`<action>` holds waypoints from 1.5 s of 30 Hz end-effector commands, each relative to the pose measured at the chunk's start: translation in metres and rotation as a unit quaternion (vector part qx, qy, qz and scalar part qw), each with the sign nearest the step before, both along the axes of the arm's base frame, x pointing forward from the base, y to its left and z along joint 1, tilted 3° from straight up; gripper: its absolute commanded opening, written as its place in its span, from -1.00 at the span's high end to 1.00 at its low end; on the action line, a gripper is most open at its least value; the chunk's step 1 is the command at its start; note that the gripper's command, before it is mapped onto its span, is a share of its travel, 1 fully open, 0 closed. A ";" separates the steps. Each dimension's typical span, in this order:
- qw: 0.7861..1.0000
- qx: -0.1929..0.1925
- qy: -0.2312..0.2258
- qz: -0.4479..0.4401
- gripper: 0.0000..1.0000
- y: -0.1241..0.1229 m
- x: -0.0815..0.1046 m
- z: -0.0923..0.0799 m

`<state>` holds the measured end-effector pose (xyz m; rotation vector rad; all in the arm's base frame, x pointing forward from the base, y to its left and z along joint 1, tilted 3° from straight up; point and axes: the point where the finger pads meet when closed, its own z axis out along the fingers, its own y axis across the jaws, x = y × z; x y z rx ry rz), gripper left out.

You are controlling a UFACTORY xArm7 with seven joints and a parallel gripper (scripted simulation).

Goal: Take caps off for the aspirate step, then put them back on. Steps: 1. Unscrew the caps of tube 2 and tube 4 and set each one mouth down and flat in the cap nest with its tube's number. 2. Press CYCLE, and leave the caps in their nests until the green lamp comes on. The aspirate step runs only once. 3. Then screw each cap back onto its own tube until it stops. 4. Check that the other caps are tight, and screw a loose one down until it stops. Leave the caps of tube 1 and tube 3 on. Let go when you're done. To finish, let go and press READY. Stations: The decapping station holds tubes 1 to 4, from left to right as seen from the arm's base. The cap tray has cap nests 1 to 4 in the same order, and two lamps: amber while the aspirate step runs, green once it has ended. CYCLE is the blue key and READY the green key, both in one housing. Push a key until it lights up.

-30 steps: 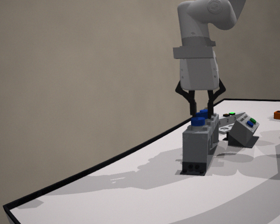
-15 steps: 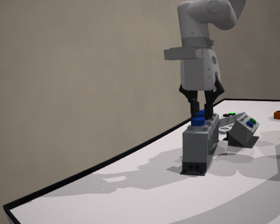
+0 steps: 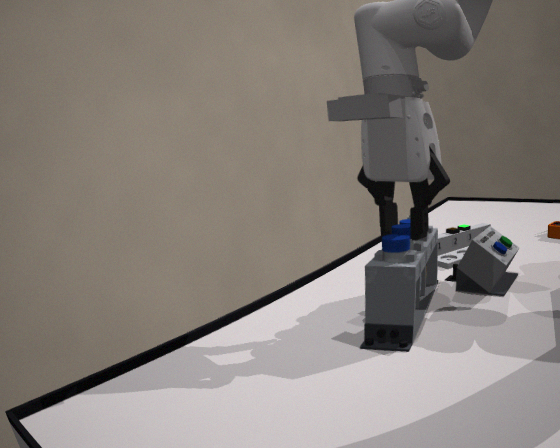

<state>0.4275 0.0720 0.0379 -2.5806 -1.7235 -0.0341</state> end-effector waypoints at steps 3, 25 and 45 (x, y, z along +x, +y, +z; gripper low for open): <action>0.997 0.001 -0.006 0.079 0.08 0.000 0.002 0.003; 0.924 0.001 -0.019 0.382 0.08 0.000 0.002 0.003; 0.947 0.001 -0.017 0.320 1.00 0.000 0.002 0.002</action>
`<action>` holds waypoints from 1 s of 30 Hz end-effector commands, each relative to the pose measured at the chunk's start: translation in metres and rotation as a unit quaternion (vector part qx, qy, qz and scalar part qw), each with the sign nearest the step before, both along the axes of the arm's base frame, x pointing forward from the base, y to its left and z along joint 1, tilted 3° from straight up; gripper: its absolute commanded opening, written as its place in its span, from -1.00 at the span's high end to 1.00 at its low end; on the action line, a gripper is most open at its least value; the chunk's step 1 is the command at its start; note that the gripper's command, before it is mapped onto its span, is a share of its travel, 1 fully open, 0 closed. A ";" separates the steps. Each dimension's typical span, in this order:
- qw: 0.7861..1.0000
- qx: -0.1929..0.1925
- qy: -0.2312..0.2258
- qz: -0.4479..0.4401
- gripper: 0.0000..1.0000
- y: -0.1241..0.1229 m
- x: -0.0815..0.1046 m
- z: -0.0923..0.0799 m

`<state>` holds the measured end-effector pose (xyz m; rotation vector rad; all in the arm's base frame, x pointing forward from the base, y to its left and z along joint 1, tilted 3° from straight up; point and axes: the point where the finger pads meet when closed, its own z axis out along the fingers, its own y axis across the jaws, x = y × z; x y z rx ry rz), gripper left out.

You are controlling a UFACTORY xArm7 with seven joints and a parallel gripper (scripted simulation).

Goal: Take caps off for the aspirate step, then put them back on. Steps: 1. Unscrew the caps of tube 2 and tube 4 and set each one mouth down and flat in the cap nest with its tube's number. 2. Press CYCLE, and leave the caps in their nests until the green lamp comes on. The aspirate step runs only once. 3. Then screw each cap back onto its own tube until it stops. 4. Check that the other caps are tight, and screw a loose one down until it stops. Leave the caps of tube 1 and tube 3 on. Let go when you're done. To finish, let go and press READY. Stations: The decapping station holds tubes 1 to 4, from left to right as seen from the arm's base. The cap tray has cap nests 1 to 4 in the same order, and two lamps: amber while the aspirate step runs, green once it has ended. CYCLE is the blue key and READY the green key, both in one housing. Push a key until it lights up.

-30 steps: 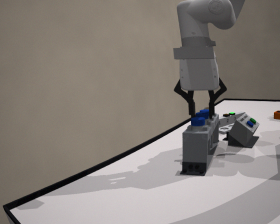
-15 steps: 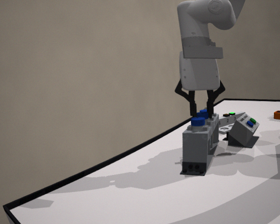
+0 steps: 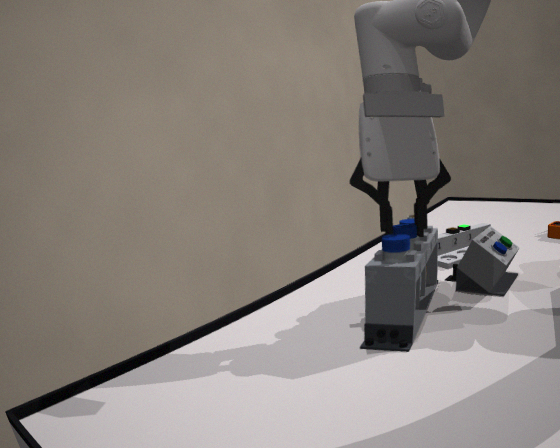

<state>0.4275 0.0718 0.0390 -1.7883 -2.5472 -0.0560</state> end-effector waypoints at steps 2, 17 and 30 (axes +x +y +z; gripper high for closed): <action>0.998 0.000 0.000 -0.061 1.00 0.000 0.002 0.001; 0.957 0.000 0.011 -0.290 1.00 0.000 0.002 0.000; 0.932 0.000 0.014 -0.361 0.08 0.001 0.002 0.000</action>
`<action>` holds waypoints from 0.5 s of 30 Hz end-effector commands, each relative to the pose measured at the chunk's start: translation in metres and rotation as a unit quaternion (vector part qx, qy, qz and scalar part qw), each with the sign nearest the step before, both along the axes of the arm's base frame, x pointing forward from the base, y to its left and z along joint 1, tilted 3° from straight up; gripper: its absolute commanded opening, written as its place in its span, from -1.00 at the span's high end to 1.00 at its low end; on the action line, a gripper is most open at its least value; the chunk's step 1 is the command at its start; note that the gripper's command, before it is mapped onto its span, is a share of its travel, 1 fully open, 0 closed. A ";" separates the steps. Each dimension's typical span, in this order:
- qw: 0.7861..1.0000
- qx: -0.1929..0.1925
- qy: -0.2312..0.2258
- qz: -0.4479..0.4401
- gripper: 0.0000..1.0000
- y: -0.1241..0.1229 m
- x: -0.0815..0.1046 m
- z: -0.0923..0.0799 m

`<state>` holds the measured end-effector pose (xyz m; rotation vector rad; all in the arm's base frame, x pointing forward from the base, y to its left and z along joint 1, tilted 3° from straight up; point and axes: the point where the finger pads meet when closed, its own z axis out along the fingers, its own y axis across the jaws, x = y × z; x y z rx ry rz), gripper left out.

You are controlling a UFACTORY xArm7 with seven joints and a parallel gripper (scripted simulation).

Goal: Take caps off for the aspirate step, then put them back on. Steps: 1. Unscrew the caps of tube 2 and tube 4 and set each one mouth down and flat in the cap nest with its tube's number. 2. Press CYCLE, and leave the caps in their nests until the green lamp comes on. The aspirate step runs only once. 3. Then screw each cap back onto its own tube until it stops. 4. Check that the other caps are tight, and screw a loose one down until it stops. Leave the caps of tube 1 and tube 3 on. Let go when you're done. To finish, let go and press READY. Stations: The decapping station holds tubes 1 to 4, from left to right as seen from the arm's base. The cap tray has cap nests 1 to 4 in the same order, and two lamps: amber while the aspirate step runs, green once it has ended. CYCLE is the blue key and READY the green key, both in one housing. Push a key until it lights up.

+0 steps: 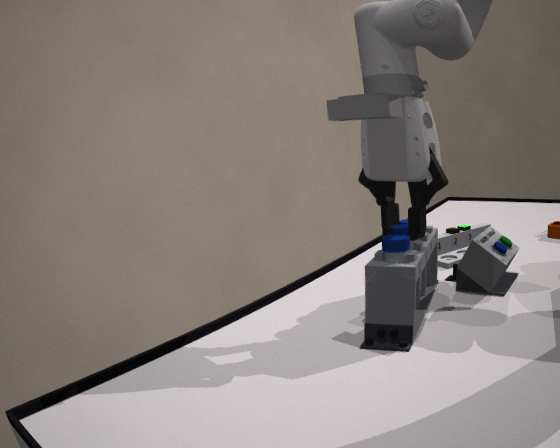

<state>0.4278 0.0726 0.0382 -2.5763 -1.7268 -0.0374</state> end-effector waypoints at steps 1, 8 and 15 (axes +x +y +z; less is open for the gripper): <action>1.000 0.000 -0.002 -0.002 0.08 0.000 0.001 0.001; 1.000 -0.001 -0.002 -0.002 0.08 0.000 0.001 0.001; 0.997 0.000 -0.005 0.078 0.08 0.000 0.001 0.002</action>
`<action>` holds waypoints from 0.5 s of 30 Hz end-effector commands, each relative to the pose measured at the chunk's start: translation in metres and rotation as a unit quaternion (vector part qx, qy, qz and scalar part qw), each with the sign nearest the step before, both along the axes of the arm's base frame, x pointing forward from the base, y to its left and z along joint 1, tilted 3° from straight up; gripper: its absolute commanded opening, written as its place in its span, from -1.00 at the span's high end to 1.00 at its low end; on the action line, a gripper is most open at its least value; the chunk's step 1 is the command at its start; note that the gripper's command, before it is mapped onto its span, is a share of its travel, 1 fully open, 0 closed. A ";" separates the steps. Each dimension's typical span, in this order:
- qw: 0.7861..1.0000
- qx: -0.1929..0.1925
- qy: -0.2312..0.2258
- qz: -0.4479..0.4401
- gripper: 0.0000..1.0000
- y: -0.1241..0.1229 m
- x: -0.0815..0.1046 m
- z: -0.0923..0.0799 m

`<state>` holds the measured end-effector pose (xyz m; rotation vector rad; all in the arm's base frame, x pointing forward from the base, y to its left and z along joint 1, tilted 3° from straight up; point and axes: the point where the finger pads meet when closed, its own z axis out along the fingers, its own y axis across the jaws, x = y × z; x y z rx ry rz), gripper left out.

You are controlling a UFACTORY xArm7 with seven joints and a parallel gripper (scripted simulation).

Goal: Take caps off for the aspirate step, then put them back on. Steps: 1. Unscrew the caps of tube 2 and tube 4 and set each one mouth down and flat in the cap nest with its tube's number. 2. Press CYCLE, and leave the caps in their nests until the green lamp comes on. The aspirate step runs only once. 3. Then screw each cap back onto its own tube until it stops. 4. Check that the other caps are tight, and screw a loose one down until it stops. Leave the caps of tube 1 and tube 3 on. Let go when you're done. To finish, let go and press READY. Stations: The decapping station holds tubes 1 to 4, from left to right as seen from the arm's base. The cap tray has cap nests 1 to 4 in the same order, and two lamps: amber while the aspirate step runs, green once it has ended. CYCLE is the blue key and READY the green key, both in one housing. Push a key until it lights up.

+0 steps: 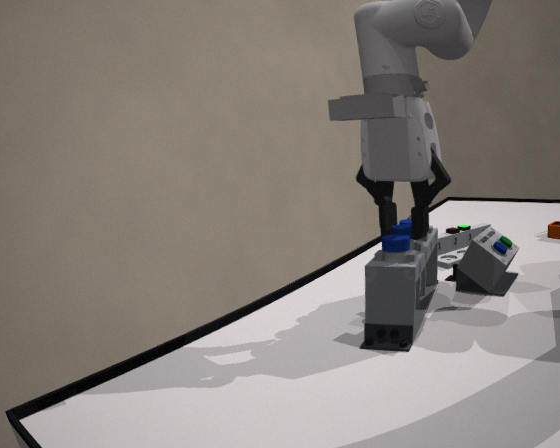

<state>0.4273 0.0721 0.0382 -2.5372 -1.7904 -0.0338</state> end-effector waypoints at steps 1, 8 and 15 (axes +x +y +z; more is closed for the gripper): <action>0.997 0.002 -0.006 0.074 0.08 0.000 0.002 0.002; 0.981 0.002 -0.011 0.193 0.08 0.000 0.002 0.002; 0.951 0.002 -0.016 0.309 0.08 0.000 0.002 0.002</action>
